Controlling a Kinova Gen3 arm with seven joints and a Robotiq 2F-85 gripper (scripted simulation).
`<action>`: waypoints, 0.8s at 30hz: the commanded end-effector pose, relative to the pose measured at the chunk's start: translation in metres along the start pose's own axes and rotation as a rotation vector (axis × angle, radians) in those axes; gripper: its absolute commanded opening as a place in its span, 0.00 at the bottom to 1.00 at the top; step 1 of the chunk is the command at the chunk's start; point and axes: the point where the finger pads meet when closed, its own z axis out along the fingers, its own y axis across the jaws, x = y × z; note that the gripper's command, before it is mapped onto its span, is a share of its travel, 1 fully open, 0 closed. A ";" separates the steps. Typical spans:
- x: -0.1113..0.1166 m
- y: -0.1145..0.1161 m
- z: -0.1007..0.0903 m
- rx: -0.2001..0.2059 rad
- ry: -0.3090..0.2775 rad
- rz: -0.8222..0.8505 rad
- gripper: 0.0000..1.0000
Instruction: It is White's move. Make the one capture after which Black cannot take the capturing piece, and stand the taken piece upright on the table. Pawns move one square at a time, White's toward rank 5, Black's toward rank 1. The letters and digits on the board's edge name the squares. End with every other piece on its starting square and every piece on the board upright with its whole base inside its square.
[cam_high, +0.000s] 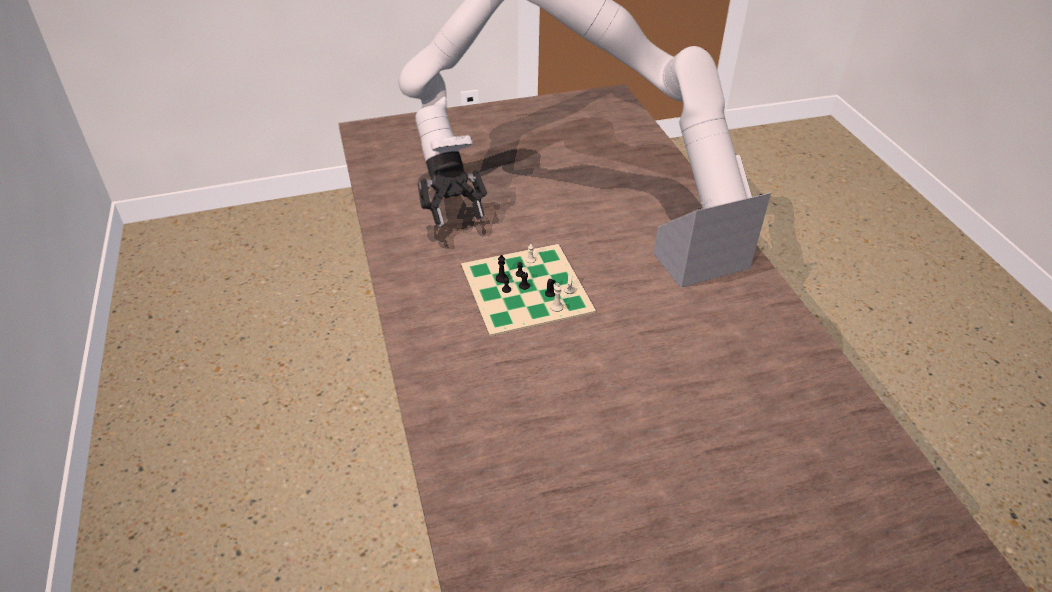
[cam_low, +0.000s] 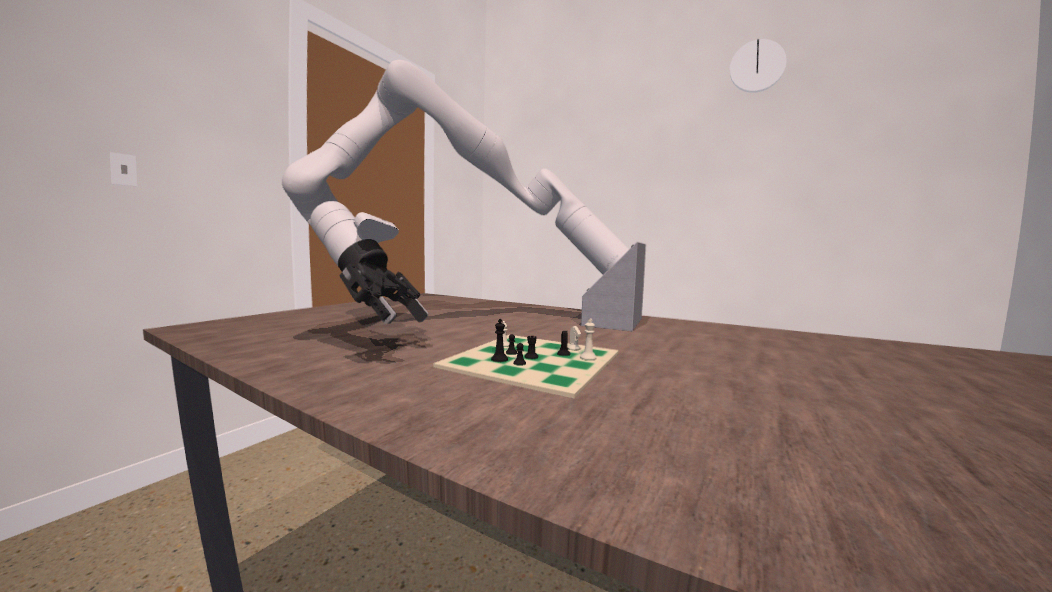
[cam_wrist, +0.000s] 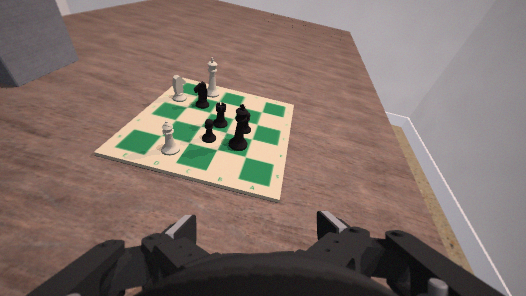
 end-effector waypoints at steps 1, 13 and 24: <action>-0.002 -0.002 -0.004 -0.007 0.000 0.009 1.00; -0.018 -0.035 -0.016 -0.013 0.007 0.080 1.00; -0.024 -0.049 -0.021 -0.015 0.010 0.110 1.00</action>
